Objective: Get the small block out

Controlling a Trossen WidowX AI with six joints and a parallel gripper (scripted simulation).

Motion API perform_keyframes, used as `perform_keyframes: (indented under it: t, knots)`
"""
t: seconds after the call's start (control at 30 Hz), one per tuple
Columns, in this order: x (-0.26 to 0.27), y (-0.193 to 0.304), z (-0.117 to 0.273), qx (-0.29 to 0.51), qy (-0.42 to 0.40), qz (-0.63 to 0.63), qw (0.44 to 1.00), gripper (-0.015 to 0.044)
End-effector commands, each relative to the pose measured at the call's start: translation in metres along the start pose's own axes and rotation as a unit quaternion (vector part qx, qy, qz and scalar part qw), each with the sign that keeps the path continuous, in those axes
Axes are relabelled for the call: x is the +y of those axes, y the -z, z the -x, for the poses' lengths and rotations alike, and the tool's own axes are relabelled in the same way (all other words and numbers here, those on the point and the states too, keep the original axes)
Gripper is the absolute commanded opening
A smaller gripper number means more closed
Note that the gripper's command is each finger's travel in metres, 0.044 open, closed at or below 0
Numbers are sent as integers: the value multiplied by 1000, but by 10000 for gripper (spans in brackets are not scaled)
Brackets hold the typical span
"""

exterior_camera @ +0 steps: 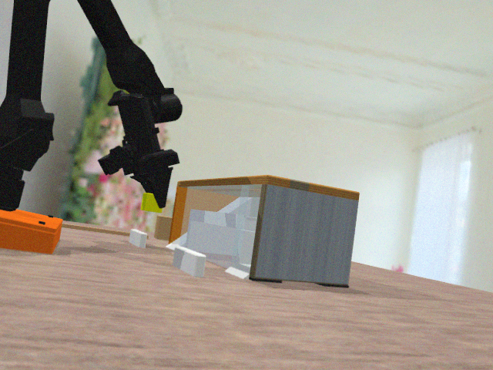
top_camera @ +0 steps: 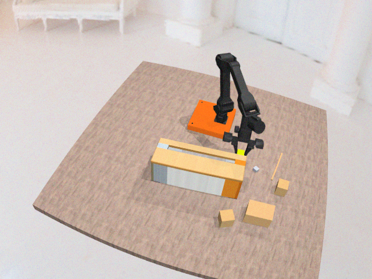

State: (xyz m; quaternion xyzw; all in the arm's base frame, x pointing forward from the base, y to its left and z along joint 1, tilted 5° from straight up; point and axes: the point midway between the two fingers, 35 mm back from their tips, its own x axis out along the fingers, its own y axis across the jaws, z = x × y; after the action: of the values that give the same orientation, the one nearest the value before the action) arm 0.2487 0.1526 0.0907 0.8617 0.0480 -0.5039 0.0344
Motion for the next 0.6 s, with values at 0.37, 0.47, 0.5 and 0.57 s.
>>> perform_keyframes:
  t: [0.37, 0.47, 0.5, 0.57]
  knots:
    - [9, 11, 75, 28, 71, 134, 988, 0]
    - [12, 9, 91, 37, 84, 163, 982, 0]
    - [13, 9, 96, 40, 88, 173, 980, 0]
    - [15, 8, 103, 44, 94, 185, 977, 0]
